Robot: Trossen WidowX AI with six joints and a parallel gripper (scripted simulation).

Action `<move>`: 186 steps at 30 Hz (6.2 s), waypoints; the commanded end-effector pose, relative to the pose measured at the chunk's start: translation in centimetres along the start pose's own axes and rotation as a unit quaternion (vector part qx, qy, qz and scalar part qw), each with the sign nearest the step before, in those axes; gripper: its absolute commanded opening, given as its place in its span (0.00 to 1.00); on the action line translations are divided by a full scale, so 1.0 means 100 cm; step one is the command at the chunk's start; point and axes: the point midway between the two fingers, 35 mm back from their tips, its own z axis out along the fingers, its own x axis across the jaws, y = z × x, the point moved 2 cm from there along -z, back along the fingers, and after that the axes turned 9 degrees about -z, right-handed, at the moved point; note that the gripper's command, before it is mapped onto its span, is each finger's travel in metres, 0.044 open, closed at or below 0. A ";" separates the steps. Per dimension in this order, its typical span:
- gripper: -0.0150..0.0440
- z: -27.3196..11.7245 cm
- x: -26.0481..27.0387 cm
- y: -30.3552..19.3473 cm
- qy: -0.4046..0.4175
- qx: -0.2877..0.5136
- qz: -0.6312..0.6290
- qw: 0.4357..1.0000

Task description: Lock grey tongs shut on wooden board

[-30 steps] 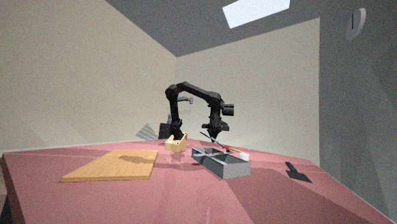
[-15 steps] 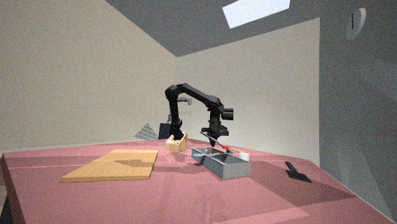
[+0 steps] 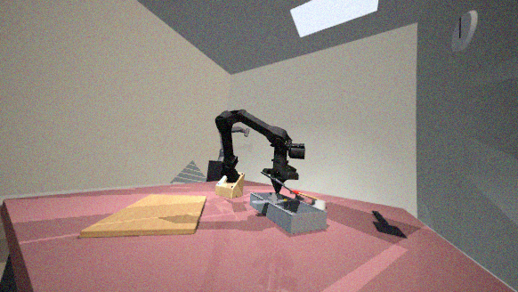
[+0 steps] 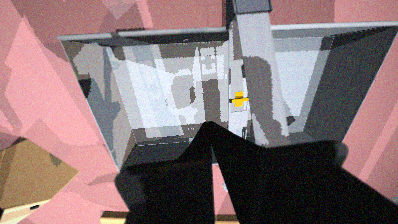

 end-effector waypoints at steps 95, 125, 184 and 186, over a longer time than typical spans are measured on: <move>0.85 -0.093 -0.083 -0.010 -0.017 -0.006 0.001 1.000; 1.00 -0.045 -0.074 -0.008 -0.002 0.002 -0.104 0.995; 1.00 0.048 -0.075 -0.008 -0.003 0.004 -0.104 0.995; 1.00 0.049 -0.075 -0.008 -0.003 0.004 -0.104 0.995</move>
